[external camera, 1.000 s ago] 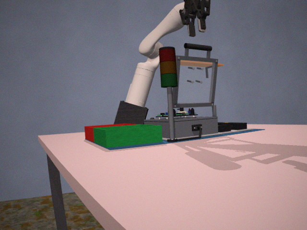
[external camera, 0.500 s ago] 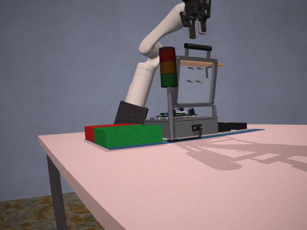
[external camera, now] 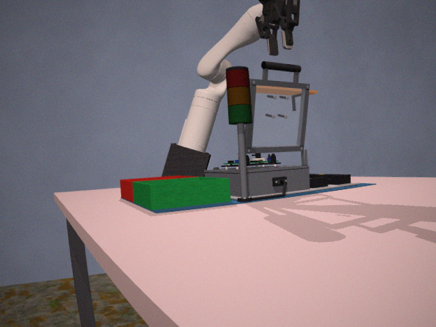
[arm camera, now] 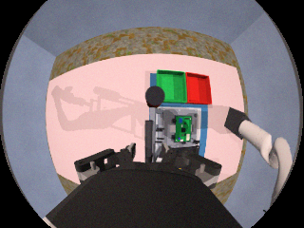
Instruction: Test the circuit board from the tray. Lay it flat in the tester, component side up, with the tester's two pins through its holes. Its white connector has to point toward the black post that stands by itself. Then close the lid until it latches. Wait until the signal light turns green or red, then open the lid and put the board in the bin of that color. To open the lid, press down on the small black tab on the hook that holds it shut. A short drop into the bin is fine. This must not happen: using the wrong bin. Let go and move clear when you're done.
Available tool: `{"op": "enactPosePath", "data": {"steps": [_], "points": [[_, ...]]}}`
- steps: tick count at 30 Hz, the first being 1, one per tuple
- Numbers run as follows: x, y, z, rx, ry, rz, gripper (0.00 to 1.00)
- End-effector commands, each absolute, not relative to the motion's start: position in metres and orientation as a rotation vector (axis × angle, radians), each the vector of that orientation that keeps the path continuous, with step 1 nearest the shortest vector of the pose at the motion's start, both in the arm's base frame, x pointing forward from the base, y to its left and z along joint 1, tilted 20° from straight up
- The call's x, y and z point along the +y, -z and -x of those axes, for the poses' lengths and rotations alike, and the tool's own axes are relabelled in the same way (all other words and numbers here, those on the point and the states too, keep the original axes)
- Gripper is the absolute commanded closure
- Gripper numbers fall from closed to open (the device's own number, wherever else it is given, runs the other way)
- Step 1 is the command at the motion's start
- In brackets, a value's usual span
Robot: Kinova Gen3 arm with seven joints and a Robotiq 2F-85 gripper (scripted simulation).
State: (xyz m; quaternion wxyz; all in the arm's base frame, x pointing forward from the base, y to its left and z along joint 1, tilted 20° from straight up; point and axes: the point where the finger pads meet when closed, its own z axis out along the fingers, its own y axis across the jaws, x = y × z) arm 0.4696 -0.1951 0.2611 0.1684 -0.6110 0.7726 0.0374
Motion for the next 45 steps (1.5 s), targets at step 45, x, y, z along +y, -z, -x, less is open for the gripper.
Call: {"op": "enactPosePath", "data": {"steps": [45], "points": [[-0.185,-0.218,-0.48,2.193,-0.104,1.738,0.5]]}}
